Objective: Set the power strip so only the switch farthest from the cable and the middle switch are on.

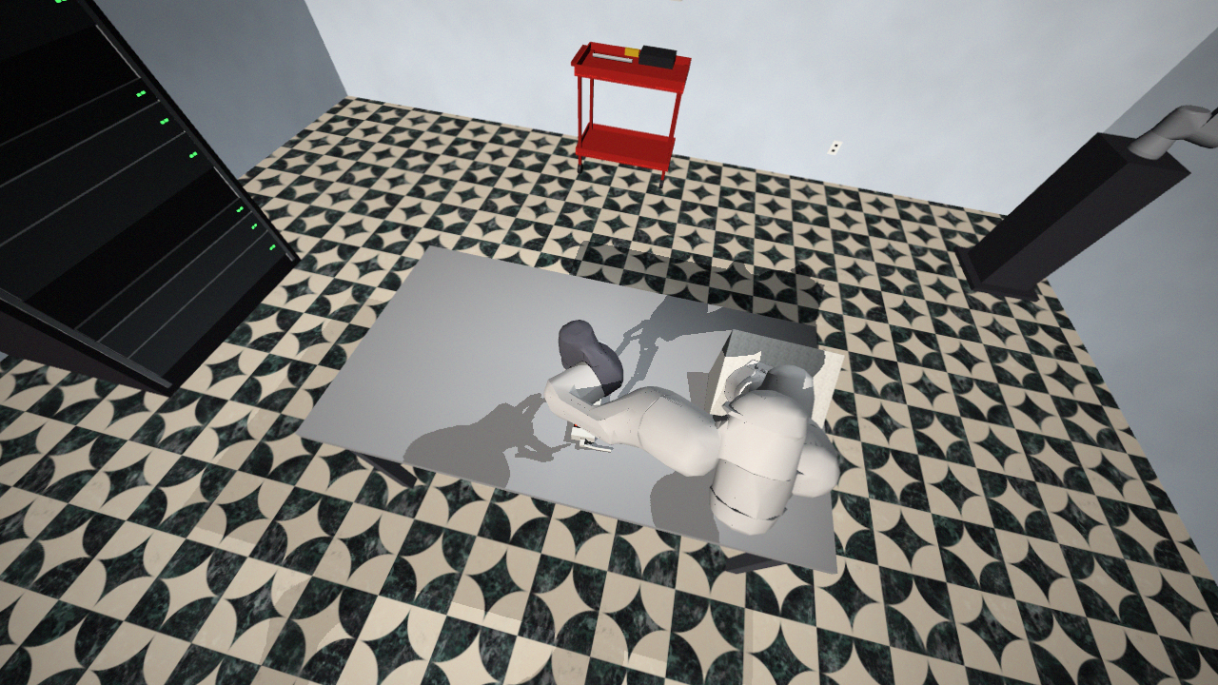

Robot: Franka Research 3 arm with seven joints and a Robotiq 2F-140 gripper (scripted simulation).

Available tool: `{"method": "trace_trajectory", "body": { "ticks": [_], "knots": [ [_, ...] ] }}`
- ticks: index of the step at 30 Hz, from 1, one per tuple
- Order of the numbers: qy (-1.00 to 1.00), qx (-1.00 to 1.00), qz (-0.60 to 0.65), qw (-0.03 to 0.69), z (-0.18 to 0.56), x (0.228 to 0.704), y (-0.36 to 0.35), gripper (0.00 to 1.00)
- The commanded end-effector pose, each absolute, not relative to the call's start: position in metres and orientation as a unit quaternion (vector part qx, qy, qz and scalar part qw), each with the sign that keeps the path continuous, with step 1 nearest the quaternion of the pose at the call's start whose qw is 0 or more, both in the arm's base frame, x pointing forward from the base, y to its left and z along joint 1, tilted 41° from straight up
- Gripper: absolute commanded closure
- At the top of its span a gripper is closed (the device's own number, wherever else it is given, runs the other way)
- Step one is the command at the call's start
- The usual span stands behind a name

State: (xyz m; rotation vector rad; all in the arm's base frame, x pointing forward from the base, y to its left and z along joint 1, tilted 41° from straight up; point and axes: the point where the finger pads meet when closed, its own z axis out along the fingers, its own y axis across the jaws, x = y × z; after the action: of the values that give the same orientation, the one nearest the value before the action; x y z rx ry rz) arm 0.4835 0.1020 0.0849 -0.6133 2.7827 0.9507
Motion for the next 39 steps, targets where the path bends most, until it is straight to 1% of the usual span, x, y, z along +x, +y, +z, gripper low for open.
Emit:
{"method": "trace_trajectory", "body": {
  "ticks": [1, 3, 4, 13, 23, 30, 39],
  "knots": [
    [0.887, -0.327, 0.303, 0.121, 0.0805, 0.4908, 0.1026, 0.0],
    [0.878, -0.352, 0.299, 0.128, 0.0802, 0.491, 0.1028, 0.0],
    [0.873, -0.364, 0.296, 0.131, 0.0802, 0.491, 0.1028, 1.0],
    [0.837, -0.443, 0.28, 0.158, 0.0802, 0.491, 0.1028, 1.0],
    [0.763, -0.558, 0.254, 0.204, 0.0802, 0.491, 0.1028, 1.0],
    [0.727, -0.601, 0.244, 0.225, 0.0802, 0.491, 0.1028, 1.0],
    [0.649, -0.675, 0.224, 0.269, 0.0802, 0.491, 0.1028, 1.0]
  ]
}}
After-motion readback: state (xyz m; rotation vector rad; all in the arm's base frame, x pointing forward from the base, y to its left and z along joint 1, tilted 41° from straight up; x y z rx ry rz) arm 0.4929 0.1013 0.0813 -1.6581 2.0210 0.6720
